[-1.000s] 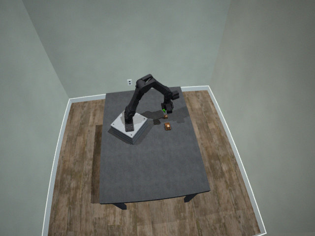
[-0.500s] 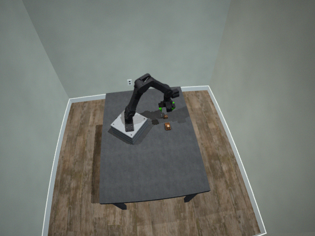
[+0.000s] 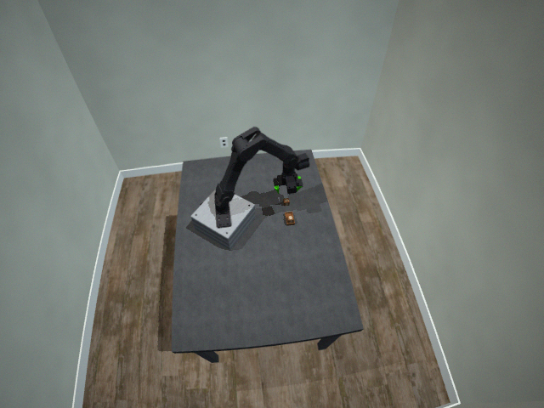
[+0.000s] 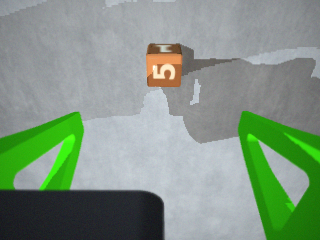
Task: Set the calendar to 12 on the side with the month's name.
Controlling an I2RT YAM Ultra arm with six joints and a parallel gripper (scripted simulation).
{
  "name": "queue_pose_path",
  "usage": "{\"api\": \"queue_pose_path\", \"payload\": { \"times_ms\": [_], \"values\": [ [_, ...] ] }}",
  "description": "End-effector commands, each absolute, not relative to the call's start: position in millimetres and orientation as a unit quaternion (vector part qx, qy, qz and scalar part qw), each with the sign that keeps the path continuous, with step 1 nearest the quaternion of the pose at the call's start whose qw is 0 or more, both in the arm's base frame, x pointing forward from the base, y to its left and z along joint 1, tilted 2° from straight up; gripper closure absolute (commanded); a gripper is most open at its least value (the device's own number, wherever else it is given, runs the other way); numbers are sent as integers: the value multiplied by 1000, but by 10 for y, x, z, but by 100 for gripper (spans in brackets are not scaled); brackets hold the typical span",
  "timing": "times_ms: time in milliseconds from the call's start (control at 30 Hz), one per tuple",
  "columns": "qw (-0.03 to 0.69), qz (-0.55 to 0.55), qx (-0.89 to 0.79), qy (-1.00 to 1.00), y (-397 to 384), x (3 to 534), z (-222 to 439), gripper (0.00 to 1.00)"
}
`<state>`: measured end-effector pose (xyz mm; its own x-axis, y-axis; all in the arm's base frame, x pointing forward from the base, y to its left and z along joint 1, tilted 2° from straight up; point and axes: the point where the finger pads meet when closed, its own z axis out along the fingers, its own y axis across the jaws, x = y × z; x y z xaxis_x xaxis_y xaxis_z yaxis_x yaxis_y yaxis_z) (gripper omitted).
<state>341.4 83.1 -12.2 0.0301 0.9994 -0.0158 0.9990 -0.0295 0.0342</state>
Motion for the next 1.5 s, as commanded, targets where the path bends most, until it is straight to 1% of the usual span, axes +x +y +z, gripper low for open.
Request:
{"api": "queue_pose_path", "payload": {
  "times_ms": [0, 233, 467, 567, 1000, 1100, 1167, 1467],
  "values": [
    [18, 6, 717, 696, 833, 3411, -89, 0],
    [18, 5, 696, 717, 786, 3417, -88, 0],
    [19, 3, 594, 804, 573, 3440, -84, 0],
    [19, 3, 586, 810, 558, 3441, -84, 0],
    [19, -2, 390, 921, 200, 3447, -78, 0],
    [19, -2, 382, 924, 186, 3447, -78, 0],
    [19, -4, 325, 945, 92, 3442, -77, 0],
    [18, -7, 191, 981, -125, 3420, -73, 0]
  ]
}}
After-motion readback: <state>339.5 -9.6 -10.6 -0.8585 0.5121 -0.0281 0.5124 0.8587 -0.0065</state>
